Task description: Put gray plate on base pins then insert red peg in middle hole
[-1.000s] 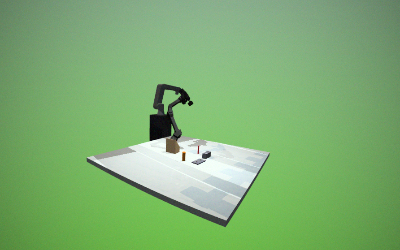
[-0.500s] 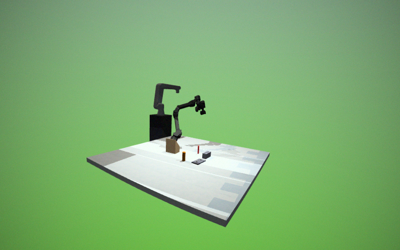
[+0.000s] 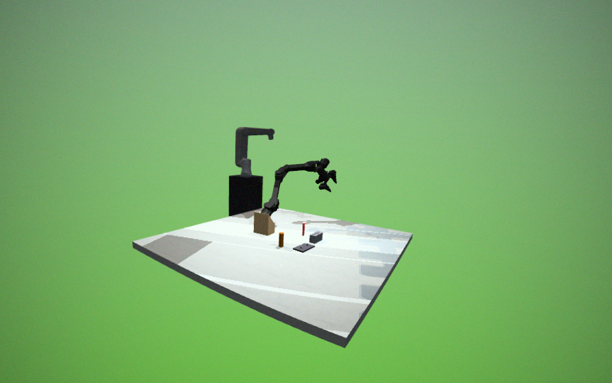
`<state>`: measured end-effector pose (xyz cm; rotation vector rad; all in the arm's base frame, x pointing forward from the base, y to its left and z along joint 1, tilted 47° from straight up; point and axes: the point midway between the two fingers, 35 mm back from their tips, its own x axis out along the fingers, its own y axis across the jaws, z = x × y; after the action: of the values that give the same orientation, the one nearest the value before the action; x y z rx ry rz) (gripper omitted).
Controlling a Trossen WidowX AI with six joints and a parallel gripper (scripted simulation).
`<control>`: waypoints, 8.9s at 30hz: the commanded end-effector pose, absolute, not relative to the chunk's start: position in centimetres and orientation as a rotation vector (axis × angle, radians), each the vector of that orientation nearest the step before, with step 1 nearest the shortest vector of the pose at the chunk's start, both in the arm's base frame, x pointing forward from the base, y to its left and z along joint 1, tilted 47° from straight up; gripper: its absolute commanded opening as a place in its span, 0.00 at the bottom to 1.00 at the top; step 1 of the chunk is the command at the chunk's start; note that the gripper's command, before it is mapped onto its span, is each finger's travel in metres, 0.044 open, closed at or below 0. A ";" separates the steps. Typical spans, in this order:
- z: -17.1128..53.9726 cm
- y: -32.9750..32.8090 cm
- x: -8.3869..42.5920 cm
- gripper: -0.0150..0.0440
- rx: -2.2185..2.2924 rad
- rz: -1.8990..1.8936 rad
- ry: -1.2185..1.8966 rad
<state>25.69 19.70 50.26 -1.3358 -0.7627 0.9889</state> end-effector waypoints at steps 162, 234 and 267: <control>9.7 -0.8 36.3 0.25 -0.539 1.463 0.644; -6.7 -5.5 35.4 0.25 -0.493 1.435 0.691; -8.7 -3.6 35.4 0.25 -0.492 1.435 0.690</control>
<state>35.40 -3.98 -8.41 -0.5002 0.6908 1.4373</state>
